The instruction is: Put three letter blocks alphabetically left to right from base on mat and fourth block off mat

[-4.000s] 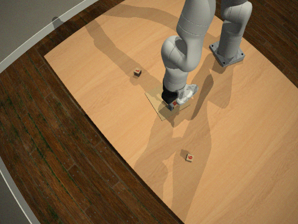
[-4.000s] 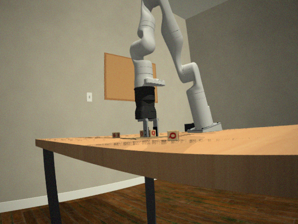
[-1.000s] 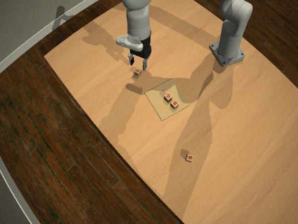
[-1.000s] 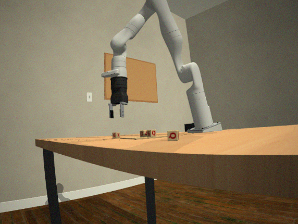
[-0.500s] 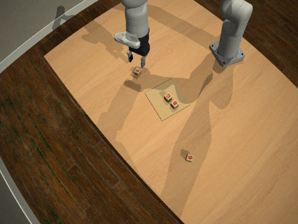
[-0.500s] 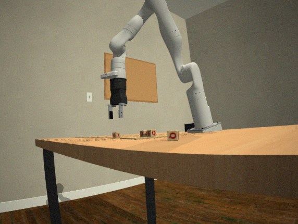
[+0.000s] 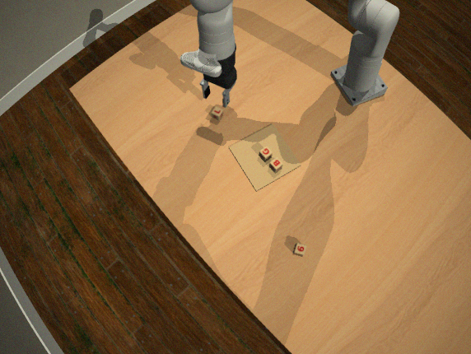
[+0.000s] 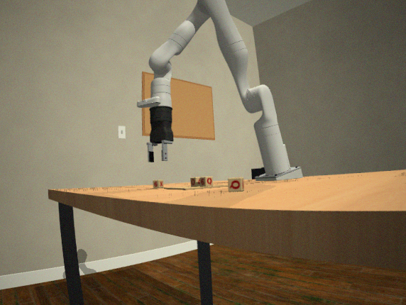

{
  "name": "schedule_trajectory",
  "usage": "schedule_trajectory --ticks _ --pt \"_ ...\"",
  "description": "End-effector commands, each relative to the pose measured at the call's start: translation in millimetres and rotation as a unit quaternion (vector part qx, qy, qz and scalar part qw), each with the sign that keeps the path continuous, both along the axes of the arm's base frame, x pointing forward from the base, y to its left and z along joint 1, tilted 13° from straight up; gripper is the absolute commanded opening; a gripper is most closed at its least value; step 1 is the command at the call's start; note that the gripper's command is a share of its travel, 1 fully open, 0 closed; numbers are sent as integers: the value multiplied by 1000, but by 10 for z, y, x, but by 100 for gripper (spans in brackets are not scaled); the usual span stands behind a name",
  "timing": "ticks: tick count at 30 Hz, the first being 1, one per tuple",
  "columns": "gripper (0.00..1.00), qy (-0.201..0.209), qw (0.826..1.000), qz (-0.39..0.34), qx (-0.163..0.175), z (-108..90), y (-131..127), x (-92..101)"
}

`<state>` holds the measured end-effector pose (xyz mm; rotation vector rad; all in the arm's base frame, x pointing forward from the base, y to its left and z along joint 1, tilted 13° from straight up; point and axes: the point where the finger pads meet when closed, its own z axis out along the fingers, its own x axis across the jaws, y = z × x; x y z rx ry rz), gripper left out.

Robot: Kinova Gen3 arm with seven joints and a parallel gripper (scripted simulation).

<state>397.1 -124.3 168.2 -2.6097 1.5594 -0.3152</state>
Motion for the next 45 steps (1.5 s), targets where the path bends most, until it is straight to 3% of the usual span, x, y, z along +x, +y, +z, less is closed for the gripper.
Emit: schedule_trajectory --ticks 1,45 --pt "100 0 1000 0 0 -4 -3 4" --pt "100 2 1000 -2 -1 -464 -33 119"
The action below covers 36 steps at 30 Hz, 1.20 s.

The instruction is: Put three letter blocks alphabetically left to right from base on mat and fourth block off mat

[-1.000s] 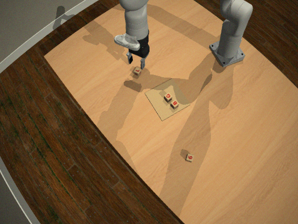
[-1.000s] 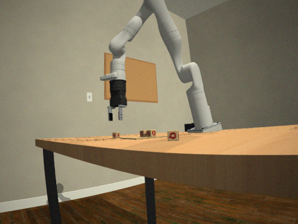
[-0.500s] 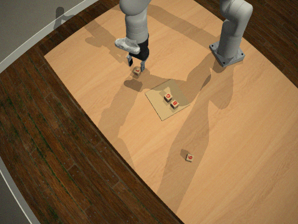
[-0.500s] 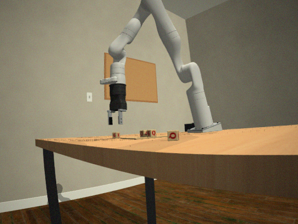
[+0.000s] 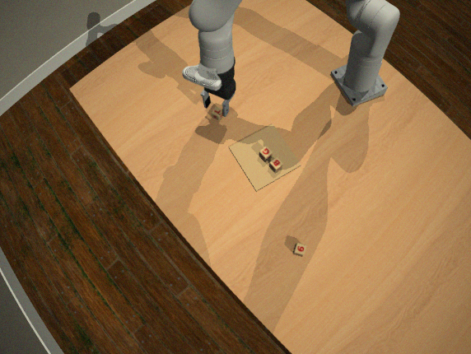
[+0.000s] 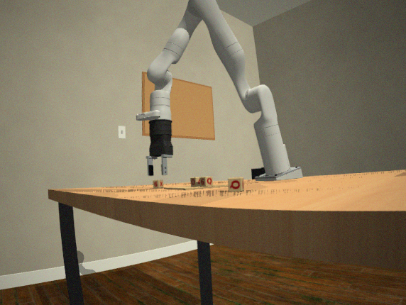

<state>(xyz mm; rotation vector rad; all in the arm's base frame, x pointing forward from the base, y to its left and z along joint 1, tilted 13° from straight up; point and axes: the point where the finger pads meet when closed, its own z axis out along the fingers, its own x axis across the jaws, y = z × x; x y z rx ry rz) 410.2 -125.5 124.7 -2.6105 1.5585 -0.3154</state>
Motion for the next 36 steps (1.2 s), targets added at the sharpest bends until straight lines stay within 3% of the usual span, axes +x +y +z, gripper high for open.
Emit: schedule_trajectory --ticks 1,36 --pt "100 2 1000 -2 0 -37 -22 -10" --pt "100 2 1000 -2 0 -140 -26 14"
